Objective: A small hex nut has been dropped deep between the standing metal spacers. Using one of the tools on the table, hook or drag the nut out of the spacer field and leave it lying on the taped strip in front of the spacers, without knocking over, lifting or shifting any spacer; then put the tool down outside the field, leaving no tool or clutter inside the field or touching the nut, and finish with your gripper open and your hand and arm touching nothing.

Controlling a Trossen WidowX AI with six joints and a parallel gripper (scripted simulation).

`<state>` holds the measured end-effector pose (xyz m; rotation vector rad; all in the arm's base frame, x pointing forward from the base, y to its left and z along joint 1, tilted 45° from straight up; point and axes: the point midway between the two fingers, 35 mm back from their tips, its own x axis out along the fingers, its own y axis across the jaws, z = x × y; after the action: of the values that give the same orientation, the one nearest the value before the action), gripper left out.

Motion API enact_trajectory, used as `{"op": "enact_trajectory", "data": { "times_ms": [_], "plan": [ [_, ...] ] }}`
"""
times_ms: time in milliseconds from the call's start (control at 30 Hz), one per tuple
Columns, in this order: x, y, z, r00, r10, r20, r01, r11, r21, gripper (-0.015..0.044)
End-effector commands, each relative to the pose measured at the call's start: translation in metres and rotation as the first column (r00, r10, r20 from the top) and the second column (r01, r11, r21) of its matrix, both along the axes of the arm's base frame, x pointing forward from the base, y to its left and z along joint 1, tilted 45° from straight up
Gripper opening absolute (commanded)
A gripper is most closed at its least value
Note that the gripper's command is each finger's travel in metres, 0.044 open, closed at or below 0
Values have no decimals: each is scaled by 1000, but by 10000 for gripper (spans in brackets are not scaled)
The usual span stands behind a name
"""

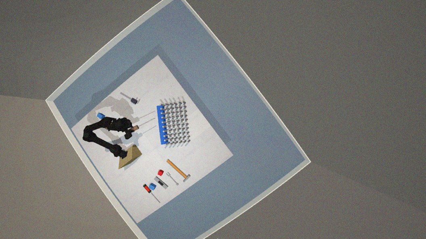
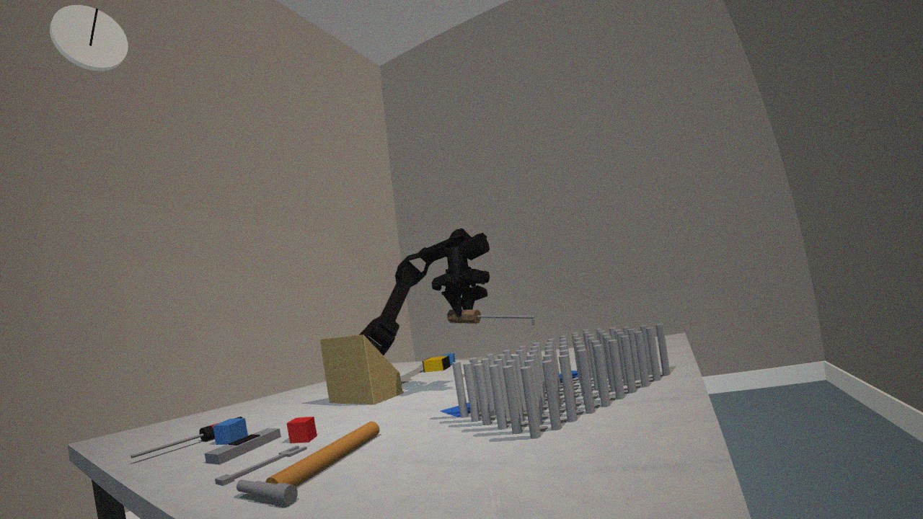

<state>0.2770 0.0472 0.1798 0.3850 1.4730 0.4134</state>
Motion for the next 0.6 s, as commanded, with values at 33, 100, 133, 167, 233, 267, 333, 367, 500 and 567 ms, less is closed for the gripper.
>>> {"op": "enact_trajectory", "data": {
  "times_ms": [33, 100, 133, 167, 233, 267, 333, 367, 500, 567],
  "plan": [
    [-2, -11, -7, 989, -135, -66, 133, 990, -37, 0],
    [-2, -16, -11, 976, -196, -95, 191, 980, -56, 0],
    [-3, -18, -12, 968, -226, -108, 220, 973, -65, 0],
    [-3, -20, -14, 959, -257, -121, 249, 966, -76, 0],
    [-4, -25, -17, 939, -312, -143, 301, 949, -95, 0],
    [-5, -26, -18, 933, -327, -149, 314, 944, -100, 0],
    [-5, -26, -18, 931, -332, -151, 319, 942, -102, 0],
    [-5, -26, -18, 931, -332, -151, 319, 942, -102, 0],
    [-4, -22, -22, 931, -332, -151, 319, 942, -103, 0],
    [-2, -17, -28, 931, -333, -150, 319, 942, -105, 0]
  ]
}}
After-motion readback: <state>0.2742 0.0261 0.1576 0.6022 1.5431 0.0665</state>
